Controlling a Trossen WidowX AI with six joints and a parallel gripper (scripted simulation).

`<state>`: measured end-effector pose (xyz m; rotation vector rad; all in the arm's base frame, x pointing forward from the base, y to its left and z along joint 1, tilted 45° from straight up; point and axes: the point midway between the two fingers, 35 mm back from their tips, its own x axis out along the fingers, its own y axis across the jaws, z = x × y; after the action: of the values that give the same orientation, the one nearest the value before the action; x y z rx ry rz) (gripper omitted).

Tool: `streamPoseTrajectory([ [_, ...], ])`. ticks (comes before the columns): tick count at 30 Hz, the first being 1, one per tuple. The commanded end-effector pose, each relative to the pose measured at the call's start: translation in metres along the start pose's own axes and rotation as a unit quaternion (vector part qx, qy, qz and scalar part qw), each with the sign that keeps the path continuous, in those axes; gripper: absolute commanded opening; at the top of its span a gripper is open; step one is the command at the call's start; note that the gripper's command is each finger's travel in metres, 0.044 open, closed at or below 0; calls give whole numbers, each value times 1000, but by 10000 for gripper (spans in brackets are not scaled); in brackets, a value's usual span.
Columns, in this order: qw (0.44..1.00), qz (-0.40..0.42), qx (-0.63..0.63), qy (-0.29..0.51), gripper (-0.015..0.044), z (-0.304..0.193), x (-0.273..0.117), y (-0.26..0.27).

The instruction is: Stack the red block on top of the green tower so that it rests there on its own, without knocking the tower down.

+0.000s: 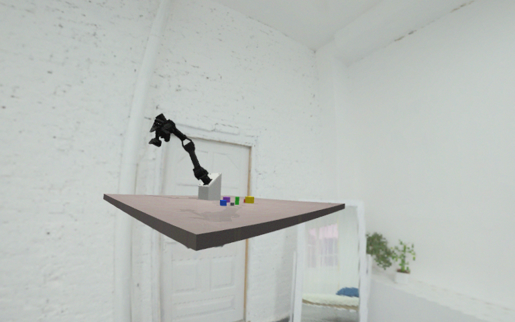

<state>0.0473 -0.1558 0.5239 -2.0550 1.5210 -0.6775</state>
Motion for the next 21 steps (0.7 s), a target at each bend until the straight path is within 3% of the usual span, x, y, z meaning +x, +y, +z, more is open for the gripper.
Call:
streamPoseTrajectory([
  [1,1000,0,3,-3,426,2,2,0],
  [10,980,38,143,-130,440,91,64,-18],
  [13,966,38,157,-200,440,135,74,-29],
  [21,920,121,248,-277,440,229,92,-39],
])
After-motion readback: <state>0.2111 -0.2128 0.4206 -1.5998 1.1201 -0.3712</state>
